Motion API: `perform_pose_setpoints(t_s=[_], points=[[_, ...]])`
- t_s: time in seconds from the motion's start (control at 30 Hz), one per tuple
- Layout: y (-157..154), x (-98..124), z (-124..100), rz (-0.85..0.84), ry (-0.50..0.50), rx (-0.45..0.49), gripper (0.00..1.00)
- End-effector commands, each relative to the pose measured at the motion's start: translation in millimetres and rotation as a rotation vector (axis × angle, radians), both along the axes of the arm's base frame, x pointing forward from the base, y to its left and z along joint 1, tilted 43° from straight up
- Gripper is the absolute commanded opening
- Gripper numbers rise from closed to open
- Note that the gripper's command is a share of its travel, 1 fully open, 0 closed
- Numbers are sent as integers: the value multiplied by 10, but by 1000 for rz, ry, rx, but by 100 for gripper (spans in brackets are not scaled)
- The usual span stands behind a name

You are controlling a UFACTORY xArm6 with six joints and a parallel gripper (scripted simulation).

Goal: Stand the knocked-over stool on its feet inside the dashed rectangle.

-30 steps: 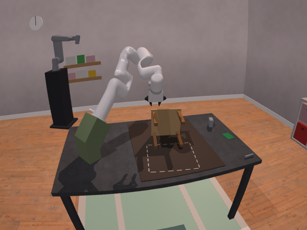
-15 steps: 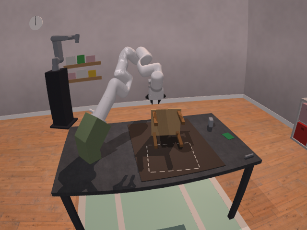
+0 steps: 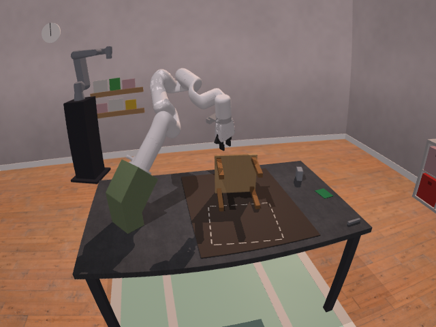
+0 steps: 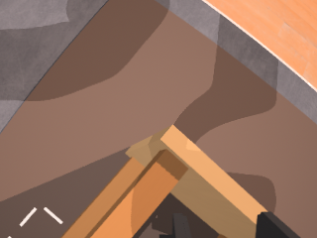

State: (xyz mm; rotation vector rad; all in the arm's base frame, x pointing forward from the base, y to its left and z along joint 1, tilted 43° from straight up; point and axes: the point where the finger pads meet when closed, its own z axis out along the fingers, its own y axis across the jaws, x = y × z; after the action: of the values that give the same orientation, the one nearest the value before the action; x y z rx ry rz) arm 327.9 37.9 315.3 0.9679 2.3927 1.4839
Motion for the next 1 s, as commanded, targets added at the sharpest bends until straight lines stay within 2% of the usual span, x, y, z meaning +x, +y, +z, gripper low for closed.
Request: perform_pose_setpoints(t_s=[0.0, 0.03, 0.13, 0.5, 0.57, 0.6, 0.63, 0.97], points=[[122, 107, 12, -29, -120, -117, 45], [164, 131, 26, -22, -244, -221, 45], [274, 192, 68, -7, -322, -283, 45], [521, 311, 159, 17, -732, -636, 45], [521, 311, 159, 17, -732, -636, 45], [528, 313, 162, -3, -784, -691, 45], [534, 314, 164, -2, -790, -696, 45], [540, 314, 166, -2, -796, -703, 45]])
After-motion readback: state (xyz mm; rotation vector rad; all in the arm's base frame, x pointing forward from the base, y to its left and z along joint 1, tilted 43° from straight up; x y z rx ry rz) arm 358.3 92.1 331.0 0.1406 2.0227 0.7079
